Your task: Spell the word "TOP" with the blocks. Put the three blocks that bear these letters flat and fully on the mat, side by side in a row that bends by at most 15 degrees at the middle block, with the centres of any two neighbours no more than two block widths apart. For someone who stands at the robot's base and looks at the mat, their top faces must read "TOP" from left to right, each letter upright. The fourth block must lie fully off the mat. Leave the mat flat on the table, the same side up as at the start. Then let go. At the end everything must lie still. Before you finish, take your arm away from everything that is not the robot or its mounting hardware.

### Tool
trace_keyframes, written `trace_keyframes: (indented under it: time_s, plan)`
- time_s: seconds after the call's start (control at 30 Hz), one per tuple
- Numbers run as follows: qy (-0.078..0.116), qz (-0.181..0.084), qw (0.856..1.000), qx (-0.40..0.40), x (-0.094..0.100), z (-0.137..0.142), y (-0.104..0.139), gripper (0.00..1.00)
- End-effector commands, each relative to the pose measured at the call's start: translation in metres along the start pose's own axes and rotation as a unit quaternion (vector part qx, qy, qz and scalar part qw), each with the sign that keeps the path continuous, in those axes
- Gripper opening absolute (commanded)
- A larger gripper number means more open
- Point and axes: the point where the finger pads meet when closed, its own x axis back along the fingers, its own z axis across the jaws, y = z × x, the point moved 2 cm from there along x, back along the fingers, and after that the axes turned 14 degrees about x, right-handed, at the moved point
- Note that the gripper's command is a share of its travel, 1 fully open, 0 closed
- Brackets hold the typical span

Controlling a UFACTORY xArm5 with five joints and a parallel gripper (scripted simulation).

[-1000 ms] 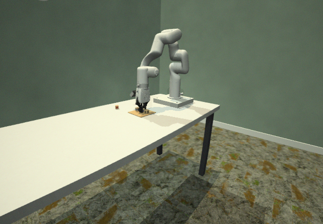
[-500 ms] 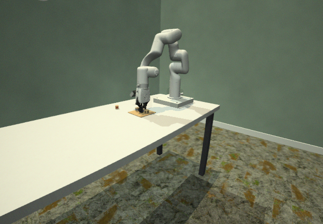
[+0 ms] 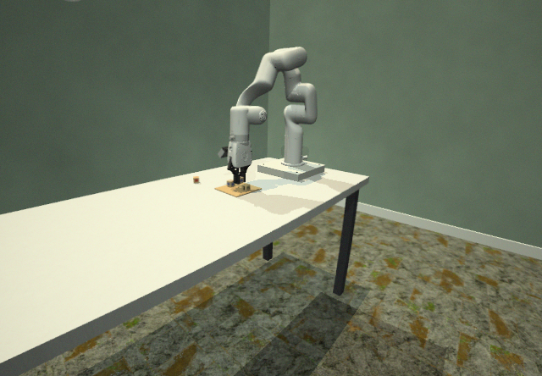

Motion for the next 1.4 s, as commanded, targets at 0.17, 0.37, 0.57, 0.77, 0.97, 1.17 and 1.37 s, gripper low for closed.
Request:
trace_keyframes:
  time_s: [0.17,0.37,0.57,0.77,0.97,1.17,1.37]
  plan:
    - [-0.002,0.001,1.000,0.000,0.067,-0.001,-0.002,0.21]
    - [-0.002,0.001,1.000,0.000,0.077,-0.001,-0.002,0.21]
    - [-0.002,0.001,1.000,0.000,0.078,-0.001,-0.002,0.21]
    - [-0.002,0.001,1.000,0.001,0.078,-0.002,-0.003,0.21]
    - [-0.002,0.001,1.000,0.003,0.078,-0.003,-0.004,0.21]
    - [-0.002,0.001,1.000,0.003,0.078,-0.003,-0.004,0.21]
    - [-0.002,0.001,1.000,0.003,0.078,-0.003,-0.004,0.21]
